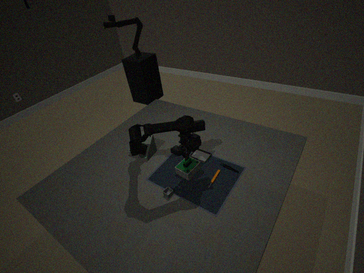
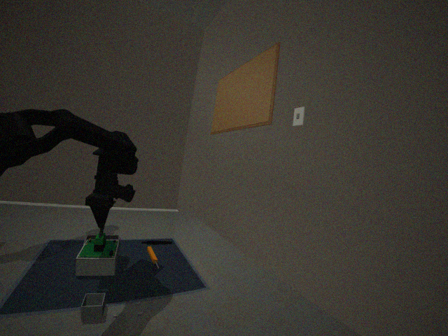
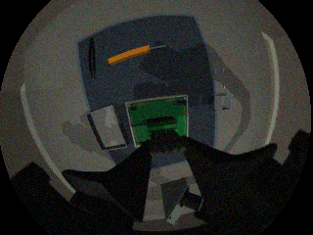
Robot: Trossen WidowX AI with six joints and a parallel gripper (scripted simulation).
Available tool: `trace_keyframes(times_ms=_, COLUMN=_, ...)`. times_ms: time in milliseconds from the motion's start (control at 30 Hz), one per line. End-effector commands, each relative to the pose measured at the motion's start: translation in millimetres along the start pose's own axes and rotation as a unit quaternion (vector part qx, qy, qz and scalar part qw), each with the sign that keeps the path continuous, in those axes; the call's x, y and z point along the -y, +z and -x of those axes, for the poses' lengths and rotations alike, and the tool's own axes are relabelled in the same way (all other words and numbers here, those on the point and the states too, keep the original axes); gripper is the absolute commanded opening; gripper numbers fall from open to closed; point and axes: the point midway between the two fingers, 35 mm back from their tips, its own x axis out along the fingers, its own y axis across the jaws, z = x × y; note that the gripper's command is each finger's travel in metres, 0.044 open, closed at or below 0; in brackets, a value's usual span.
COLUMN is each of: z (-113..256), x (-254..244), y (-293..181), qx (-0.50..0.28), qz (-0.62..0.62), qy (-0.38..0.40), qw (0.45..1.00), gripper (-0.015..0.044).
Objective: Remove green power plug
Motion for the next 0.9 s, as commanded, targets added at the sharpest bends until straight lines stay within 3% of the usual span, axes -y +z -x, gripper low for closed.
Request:
trace_keyframes(times_ms=0, z=24, x=9, y=0, qx=-0.006, qz=0.003, qy=0.067, qw=0.998, gripper=0.0)
trace_keyframes(times_ms=233, z=26, x=14, y=0, qx=-0.007, qz=0.003, qy=0.101, qw=0.995, gripper=0.0)
trace_keyframes(times_ms=433, z=28, x=3, y=0, qx=-0.006, qz=0.003, qy=0.033, qw=0.999, gripper=0.0)
trace_keyframes(times_ms=667, z=29, x=-8, y=0, qx=0.062, qz=-0.004, qy=-0.025, qw=0.998, gripper=0.0)
trace_keyframes(times_ms=867, z=30, x=-1, y=0, qx=0.063, qz=-0.001, qy=0.02, qw=0.998, gripper=0.0)
